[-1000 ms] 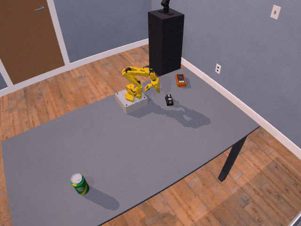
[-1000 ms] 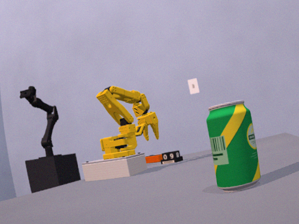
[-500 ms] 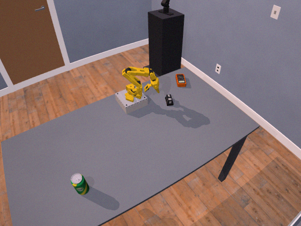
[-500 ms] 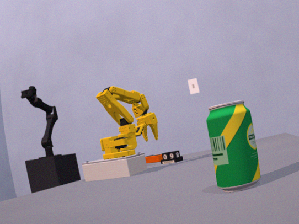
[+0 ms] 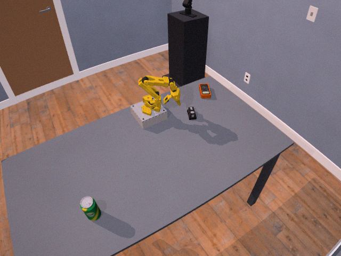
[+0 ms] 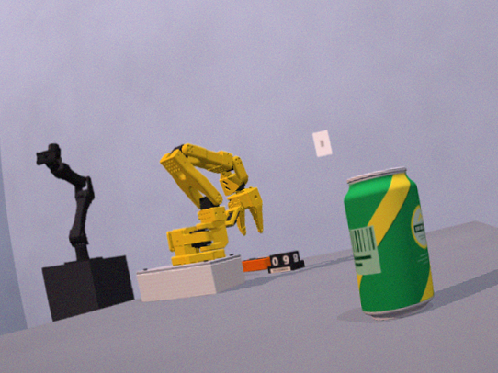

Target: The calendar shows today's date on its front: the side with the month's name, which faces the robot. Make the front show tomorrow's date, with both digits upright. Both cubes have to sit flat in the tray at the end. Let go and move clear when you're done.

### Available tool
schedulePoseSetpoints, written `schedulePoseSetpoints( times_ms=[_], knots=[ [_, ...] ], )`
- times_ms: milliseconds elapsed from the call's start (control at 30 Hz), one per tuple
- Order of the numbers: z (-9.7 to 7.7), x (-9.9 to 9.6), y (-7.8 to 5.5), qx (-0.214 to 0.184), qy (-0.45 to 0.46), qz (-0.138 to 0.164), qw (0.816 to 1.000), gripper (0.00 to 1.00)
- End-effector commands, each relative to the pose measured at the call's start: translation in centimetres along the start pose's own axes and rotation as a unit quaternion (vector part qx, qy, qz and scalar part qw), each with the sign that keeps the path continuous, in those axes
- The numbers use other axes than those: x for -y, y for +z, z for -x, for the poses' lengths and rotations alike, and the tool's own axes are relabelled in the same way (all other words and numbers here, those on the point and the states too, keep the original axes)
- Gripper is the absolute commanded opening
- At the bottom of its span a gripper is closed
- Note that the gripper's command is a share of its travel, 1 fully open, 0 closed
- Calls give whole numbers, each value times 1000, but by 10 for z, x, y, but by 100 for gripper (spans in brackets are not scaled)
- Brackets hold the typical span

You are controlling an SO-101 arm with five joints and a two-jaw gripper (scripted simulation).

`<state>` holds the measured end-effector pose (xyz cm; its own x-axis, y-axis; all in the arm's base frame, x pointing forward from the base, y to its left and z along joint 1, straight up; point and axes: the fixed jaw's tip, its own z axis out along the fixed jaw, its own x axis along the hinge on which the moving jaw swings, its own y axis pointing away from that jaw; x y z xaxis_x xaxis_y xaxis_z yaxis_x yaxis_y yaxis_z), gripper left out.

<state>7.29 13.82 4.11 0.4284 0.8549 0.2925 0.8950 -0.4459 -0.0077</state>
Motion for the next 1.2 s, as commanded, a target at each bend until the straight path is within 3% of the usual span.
schedulePoseSetpoints(
  times_ms=[0,933,1167],
  knots=[
    [5,2,1,9,-3,-2,1000,30],
    [5,2,1,9,-3,-2,1000,30],
    [-3,2,-7,-31,-3,-3,1000,31]
  ],
)
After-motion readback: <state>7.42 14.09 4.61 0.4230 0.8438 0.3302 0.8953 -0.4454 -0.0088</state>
